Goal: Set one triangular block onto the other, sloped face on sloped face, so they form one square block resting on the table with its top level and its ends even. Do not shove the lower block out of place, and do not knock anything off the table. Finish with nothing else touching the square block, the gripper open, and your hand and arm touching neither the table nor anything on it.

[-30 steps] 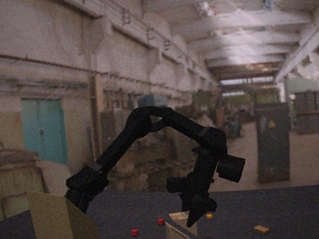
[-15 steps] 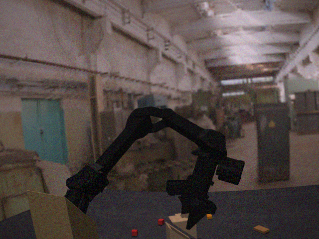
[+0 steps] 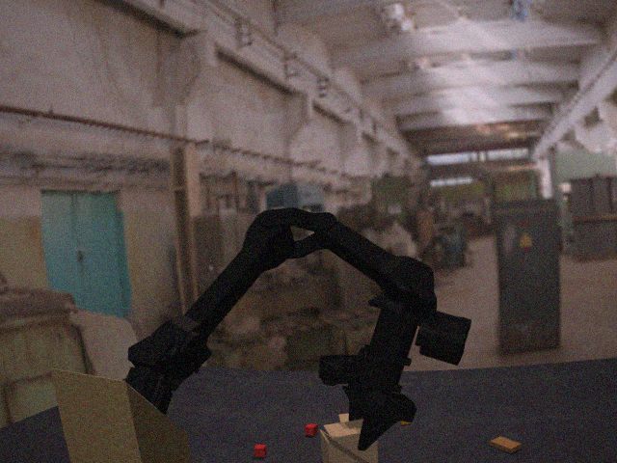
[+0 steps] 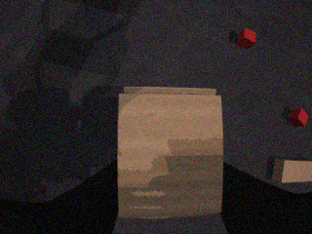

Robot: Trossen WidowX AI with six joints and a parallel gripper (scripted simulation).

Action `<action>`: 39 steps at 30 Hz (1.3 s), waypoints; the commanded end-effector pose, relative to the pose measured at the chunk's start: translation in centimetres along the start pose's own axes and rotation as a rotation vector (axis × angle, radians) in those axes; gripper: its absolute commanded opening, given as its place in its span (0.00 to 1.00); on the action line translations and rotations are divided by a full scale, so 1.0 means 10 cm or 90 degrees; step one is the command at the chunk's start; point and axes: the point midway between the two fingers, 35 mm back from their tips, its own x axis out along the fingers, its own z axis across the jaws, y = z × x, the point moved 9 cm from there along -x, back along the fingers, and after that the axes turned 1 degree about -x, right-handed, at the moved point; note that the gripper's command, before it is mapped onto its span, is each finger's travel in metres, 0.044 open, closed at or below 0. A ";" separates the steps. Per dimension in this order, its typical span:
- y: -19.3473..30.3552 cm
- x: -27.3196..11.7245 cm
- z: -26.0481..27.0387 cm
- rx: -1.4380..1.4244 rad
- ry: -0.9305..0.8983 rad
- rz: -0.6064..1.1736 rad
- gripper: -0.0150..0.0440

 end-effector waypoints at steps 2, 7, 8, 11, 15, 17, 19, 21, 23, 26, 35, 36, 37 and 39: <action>-0.01 0.04 0.00 0.004 0.003 -0.001 0.25; -0.01 0.06 0.00 0.005 0.003 -0.001 0.25; -0.01 0.06 0.00 0.005 0.003 -0.001 0.25; -0.01 0.06 0.00 0.005 0.003 -0.001 0.25; -0.01 0.06 0.00 0.005 0.003 -0.001 0.25; -0.01 0.06 0.00 0.005 0.003 -0.001 0.25; -0.01 0.06 0.00 0.005 0.003 -0.001 0.25; -0.01 0.06 0.00 0.005 0.004 0.000 0.25; -0.01 0.06 0.01 0.005 0.006 0.000 0.25; -0.01 0.06 0.01 0.006 0.006 0.000 0.25; -0.01 0.07 0.01 0.006 0.008 0.001 0.25; -0.01 0.07 0.01 0.006 0.008 0.001 0.25; -0.01 0.07 0.01 0.006 0.008 0.001 0.25; -0.01 0.07 0.01 0.006 0.008 0.001 0.25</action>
